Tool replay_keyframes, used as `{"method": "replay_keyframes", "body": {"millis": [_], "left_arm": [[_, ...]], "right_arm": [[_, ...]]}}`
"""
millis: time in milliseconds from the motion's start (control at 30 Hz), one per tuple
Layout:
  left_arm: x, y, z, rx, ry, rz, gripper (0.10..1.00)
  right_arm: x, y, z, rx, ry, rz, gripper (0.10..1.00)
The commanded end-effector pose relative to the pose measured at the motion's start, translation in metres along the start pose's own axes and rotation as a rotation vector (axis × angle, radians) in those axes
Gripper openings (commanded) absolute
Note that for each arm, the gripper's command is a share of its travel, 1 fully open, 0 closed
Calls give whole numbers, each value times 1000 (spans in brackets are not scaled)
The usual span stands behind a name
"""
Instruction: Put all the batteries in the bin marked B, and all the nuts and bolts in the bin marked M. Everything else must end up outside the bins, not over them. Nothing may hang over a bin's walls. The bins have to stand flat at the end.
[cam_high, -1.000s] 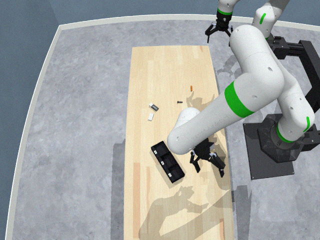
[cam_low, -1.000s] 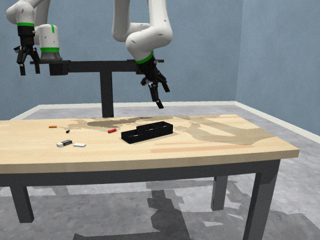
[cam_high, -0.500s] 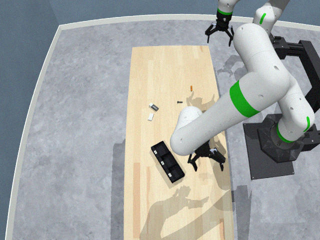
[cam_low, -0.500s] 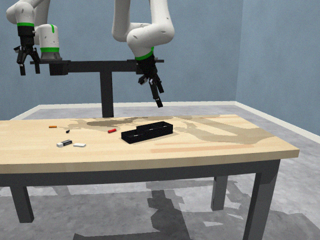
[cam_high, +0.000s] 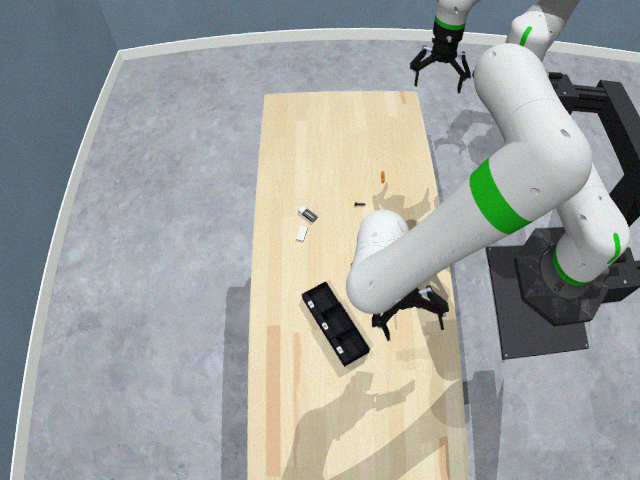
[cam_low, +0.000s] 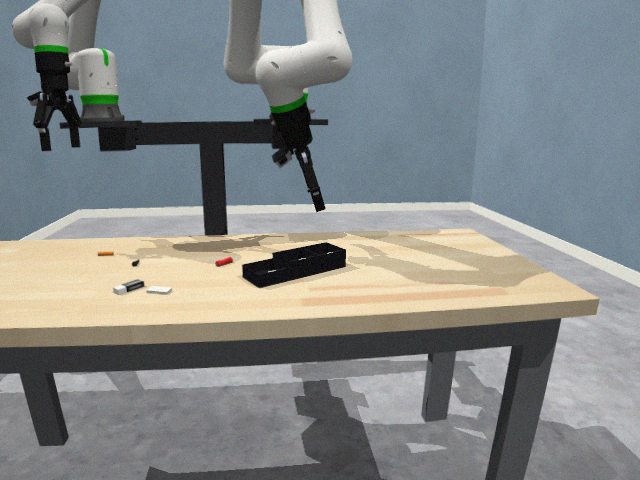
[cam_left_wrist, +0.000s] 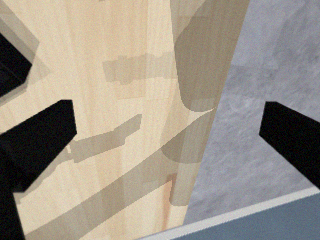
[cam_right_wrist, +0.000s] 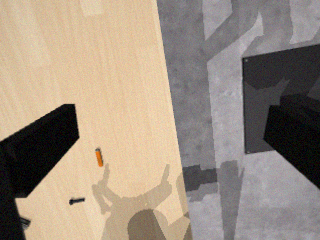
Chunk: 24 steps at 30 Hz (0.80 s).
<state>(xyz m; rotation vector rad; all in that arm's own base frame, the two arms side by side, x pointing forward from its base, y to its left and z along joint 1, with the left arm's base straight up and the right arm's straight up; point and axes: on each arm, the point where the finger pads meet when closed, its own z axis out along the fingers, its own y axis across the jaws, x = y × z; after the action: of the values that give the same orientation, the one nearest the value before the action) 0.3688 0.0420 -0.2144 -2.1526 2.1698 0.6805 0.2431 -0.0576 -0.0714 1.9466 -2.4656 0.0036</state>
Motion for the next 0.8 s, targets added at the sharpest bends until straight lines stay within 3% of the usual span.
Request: {"method": "replay_keyframes", "body": {"millis": [0, 767], "left_arm": [[4, -2, -5, 11, 21, -74, 1000], [25, -16, -31, 46, 146, -492, 1000]], "right_arm": [[0, 0, 0, 1, 0, 0, 1000], [0, 0, 0, 1, 0, 0, 1000]]}}
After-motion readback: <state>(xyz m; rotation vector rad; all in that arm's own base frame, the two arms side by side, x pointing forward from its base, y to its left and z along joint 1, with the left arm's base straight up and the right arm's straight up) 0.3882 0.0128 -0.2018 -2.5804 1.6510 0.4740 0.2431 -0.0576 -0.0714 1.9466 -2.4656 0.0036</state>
